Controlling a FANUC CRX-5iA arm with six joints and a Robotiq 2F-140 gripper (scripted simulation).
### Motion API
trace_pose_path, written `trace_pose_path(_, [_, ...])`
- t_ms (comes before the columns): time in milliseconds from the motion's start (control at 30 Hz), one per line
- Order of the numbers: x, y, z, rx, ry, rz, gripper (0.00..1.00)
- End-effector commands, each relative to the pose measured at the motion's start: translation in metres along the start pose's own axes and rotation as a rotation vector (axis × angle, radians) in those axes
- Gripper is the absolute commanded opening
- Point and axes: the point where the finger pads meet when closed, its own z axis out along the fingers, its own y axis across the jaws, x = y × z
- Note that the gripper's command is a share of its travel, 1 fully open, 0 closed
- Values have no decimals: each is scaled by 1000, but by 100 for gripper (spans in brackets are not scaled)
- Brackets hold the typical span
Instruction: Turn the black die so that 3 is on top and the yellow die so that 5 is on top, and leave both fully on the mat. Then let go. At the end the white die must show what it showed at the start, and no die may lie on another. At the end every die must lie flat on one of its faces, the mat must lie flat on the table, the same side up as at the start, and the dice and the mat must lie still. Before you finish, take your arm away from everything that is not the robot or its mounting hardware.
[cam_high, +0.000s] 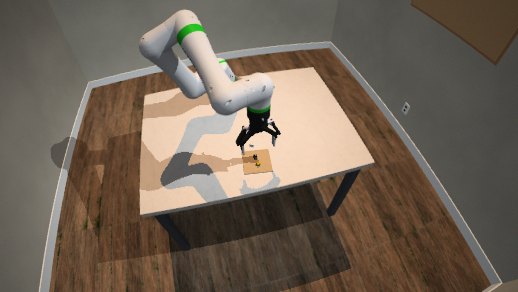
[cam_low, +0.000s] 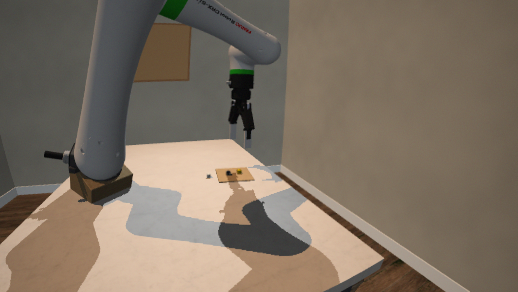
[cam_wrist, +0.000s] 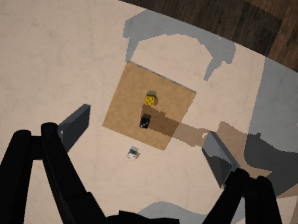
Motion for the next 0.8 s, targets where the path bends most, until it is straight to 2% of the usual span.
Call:
trace_pose_path(0, [0,0,-10,0,0,0,100])
trace_pose_path(367, [0,0,-52,0,0,0,100])
trace_pose_path(767, [0,0,-58,0,0,0,100])
